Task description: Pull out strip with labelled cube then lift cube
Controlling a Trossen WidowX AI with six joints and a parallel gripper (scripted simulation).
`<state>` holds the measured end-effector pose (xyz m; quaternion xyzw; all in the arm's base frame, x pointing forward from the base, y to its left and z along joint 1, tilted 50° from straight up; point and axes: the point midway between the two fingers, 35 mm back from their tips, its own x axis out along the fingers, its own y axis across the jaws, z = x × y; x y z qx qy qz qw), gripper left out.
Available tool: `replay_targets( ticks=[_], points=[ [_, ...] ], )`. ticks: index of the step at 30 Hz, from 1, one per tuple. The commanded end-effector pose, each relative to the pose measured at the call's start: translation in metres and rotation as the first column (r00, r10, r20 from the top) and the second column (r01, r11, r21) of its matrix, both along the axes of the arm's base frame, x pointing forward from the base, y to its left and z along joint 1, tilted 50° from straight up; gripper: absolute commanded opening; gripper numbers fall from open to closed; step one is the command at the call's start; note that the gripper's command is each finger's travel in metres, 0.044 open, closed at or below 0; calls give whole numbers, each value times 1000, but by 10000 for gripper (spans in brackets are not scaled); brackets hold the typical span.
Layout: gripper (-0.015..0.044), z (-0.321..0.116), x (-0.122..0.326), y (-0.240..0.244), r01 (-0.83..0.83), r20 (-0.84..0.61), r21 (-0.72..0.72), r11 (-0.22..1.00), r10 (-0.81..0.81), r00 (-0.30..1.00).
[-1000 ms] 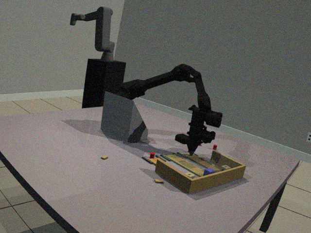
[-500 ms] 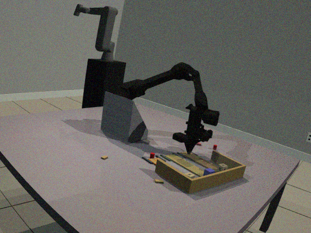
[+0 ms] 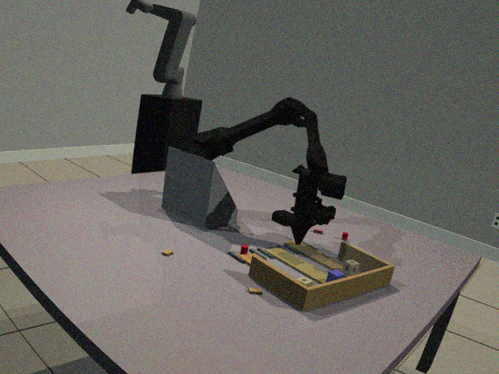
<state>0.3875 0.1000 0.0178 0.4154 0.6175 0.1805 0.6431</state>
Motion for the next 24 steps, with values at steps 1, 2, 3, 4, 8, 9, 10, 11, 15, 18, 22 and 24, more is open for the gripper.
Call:
replay_targets(
  ticks=[1, 2, 3, 4, 8, 9, 10, 11, 15, 18, 22, 24],
  points=[
    [0, -3, -11, 10, -17, -20, 4, 1000, 17, 1000],
    [0, -3, -13, 10, -17, -20, 4, 1000, 17, 1000],
    [0, -2, -15, 11, -17, -20, 4, 1000, 17, 1000],
    [0, -2, -16, 11, -17, -21, 4, 1000, 17, 1000],
    [0, -2, -22, 13, -17, -21, 4, 1000, 17, 1000],
    [0, -1, -23, 14, -17, -21, 5, 1000, 17, 1000],
    [0, -1, -25, 14, -17, -21, 5, 1000, 17, 1000],
    [0, -1, -26, 15, -17, -21, 5, 1000, 17, 1000],
    [0, 0, -31, 17, -17, -21, 5, 1000, 17, 1000],
    [0, 0, -35, 18, -17, -22, 5, 1000, 17, 1000],
    [0, 1, -41, 20, -17, -22, 5, 1000, 17, 1000],
    [0, 1, -43, 20, -17, -22, 5, 1000, 17, 1000]
  ],
)
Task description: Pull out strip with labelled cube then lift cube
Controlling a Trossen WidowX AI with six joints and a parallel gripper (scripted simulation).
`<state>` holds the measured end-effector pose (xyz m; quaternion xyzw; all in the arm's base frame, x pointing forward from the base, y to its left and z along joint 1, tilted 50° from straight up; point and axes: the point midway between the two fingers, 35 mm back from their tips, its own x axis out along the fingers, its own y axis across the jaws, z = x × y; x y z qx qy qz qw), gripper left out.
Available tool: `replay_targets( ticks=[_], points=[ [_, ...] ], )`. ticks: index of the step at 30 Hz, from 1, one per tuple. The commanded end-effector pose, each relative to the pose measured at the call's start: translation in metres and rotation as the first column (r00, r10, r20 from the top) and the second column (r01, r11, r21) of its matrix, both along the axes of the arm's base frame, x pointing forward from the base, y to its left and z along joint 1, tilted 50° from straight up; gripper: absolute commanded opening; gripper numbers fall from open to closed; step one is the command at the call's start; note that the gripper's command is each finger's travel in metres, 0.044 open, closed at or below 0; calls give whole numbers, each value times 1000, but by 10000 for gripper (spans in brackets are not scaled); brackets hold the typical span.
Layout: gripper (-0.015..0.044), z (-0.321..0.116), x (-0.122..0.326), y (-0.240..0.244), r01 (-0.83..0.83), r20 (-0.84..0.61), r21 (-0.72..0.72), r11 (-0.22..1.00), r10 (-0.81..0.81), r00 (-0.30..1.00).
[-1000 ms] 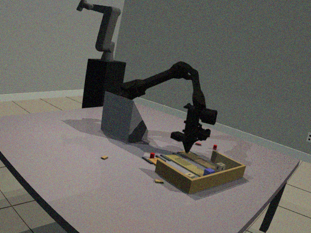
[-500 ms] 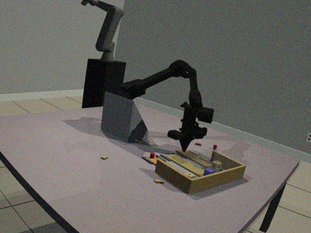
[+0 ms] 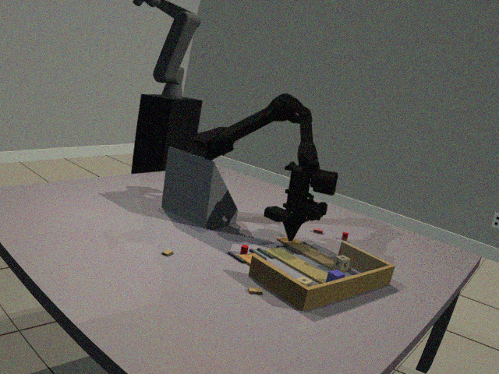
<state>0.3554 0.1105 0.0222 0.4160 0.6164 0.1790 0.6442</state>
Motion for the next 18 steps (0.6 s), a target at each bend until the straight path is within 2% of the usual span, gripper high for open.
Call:
replay_targets(
  ticks=[1, 18],
  points=[
    [0, -3, -13, 10, -21, -23, 6, 1000, 21, 1000],
    [0, 0, -37, 18, -21, -25, 7, 1000, 21, 999]
  ],
)
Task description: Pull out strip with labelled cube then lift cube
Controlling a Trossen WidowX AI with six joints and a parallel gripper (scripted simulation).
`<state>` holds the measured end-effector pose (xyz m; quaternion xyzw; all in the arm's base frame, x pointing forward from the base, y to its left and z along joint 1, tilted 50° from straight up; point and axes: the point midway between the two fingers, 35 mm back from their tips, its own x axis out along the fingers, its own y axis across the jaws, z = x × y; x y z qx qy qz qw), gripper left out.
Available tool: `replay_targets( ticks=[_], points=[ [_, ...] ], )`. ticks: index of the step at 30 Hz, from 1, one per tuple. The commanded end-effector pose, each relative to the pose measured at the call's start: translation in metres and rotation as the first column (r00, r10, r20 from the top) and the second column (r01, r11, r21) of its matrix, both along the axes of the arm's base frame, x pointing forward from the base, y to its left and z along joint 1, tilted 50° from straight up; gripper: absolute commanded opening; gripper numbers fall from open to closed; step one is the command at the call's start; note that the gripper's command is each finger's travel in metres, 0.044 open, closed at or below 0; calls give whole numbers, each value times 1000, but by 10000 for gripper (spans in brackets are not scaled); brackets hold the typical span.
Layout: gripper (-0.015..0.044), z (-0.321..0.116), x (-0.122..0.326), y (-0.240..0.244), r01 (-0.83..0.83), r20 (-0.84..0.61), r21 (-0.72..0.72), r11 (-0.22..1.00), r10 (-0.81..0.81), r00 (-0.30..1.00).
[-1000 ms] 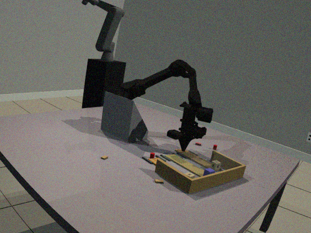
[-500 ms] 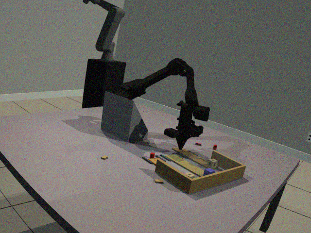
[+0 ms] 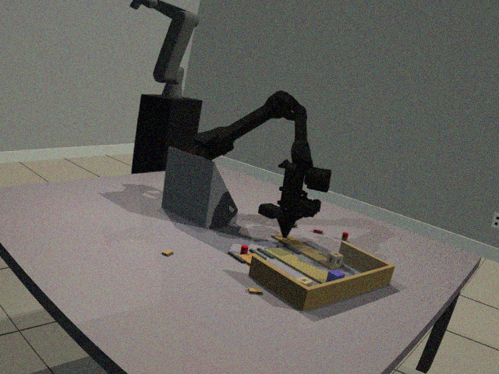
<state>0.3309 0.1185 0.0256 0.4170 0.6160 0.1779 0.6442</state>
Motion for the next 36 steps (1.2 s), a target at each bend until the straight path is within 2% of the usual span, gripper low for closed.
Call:
replay_targets(
  ticks=[1, 36],
  points=[
    [0, -3, -14, 10, -24, -24, 7, 1000, 24, 999],
    [0, 3, -57, 24, -24, -26, 8, 1000, 24, 999]
  ],
)
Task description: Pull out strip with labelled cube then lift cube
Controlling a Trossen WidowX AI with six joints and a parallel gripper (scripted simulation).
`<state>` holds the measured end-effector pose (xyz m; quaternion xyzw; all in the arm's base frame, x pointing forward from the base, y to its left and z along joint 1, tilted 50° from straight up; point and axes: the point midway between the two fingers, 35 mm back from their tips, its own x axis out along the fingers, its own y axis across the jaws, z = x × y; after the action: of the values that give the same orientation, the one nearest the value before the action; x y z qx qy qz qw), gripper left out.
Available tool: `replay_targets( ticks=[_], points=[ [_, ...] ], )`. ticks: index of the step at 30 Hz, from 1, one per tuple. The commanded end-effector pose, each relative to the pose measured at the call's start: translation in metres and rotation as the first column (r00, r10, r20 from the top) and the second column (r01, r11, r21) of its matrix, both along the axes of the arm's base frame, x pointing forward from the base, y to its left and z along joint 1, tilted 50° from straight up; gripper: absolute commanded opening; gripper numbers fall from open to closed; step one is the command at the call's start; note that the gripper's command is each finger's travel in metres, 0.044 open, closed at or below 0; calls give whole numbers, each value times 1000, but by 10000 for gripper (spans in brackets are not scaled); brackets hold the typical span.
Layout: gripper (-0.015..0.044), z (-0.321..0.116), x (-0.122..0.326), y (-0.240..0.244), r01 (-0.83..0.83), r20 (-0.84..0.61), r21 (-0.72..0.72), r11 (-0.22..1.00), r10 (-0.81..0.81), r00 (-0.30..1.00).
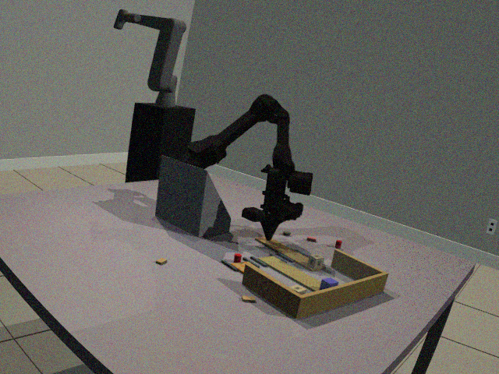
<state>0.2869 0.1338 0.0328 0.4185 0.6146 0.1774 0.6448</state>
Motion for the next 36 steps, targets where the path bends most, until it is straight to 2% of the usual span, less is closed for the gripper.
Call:
replay_targets(
  ticks=[1, 20, 36],
  points=[
    [0, -4, -15, 10, -28, -28, 7, 1000, 28, 999],
    [0, -1, -37, 17, -28, -29, 7, 1000, 28, 999],
    [0, 0, -38, 17, -28, -29, 7, 1000, 28, 999]
  ],
)
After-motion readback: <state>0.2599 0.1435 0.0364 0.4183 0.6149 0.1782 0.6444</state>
